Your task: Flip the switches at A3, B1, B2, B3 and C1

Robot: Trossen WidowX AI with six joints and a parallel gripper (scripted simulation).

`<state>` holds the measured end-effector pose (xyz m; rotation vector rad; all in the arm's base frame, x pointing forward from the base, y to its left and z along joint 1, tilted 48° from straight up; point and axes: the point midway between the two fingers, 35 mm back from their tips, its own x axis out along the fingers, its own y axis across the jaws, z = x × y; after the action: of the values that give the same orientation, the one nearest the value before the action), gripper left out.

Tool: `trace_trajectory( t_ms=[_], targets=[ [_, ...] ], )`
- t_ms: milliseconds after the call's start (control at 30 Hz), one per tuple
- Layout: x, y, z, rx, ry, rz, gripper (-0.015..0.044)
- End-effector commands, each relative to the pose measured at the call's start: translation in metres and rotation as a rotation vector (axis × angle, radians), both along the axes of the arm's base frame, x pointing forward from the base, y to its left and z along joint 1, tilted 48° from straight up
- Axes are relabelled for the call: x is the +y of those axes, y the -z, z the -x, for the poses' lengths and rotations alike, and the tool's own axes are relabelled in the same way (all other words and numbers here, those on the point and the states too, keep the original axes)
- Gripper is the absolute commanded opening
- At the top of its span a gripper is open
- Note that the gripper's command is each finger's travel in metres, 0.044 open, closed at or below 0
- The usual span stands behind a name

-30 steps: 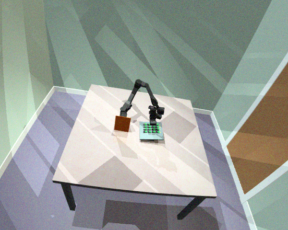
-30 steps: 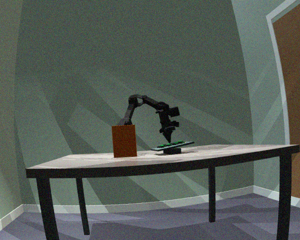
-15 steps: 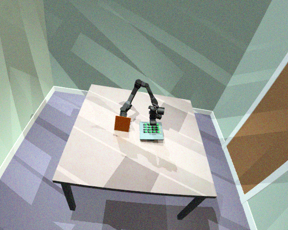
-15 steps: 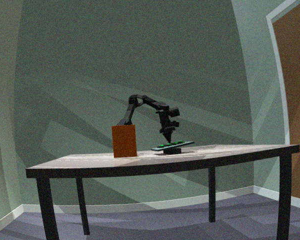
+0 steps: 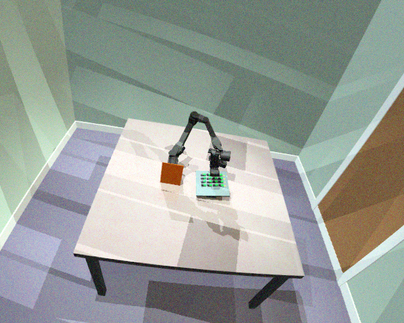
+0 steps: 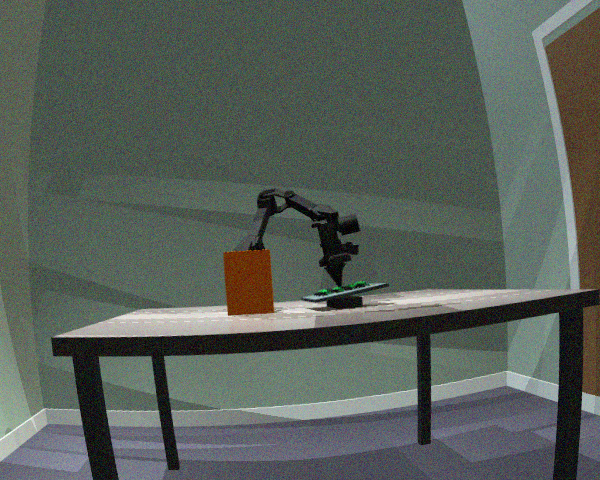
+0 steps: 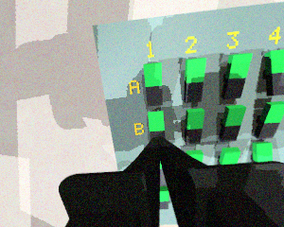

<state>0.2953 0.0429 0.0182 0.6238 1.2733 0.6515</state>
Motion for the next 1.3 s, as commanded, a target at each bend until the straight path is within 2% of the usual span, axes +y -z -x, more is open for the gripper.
trace_trajectory(
  t_ms=[0,733,1000,1267],
  targets=[
    [0.001,0.001,0.0,0.006,0.004,-0.005,0.0],
    [0.003,0.003,0.0,0.006,0.004,-0.005,0.0],
    [-0.046,-0.039,0.008,0.025,-0.016,0.0,0.0],
    [-0.069,-0.018,-0.013,0.023,-0.016,0.002,0.0]
  ],
)
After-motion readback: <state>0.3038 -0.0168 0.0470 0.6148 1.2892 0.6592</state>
